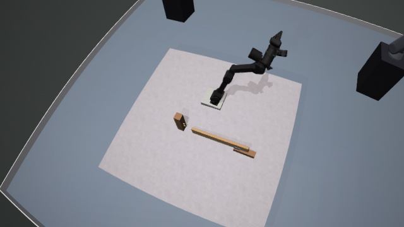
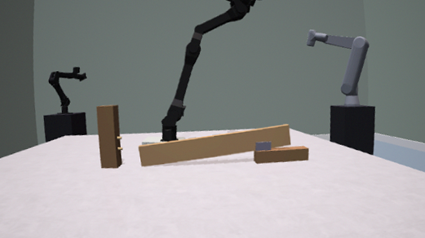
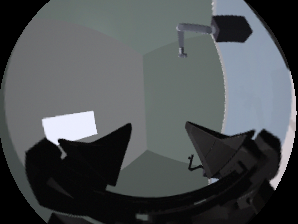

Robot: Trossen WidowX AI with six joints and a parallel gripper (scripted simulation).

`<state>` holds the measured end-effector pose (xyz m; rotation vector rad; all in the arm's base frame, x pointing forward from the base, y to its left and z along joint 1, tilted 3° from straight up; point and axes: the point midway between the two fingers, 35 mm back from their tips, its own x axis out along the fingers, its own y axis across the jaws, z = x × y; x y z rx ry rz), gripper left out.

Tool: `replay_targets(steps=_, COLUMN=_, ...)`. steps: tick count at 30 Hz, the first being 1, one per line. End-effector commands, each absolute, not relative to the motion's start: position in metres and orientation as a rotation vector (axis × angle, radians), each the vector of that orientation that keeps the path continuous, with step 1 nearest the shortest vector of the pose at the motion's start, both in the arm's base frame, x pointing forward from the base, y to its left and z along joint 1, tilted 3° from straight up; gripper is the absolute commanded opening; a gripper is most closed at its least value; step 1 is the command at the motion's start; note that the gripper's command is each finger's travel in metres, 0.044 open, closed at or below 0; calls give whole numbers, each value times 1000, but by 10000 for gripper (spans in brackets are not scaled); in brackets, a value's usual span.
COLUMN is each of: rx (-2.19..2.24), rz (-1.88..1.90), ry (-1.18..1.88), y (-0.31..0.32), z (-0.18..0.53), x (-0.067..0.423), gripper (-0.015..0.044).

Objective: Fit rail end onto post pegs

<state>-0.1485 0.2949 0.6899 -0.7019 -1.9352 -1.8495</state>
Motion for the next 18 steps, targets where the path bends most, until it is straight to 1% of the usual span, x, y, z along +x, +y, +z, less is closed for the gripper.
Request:
replay_targets(steps=1, rx=-710, rz=-1845, ry=-1944, y=297, z=689, x=-147, gripper=426)
replay_targets(steps=2, rx=-734, rz=-1831, ry=-1972, y=304, z=686, x=-143, gripper=440)
replay_targets(steps=4, rx=-829, rz=-1821, ry=-2027, y=326, z=677, x=-128, gripper=440)
replay_targets(steps=11, rx=-1165, rz=-2050, ry=-1974, y=380, z=654, x=-82, gripper=440)
replay_targets(steps=18, rx=-1622, rz=-2443, ry=-1885, y=439, z=606, x=2, gripper=440)
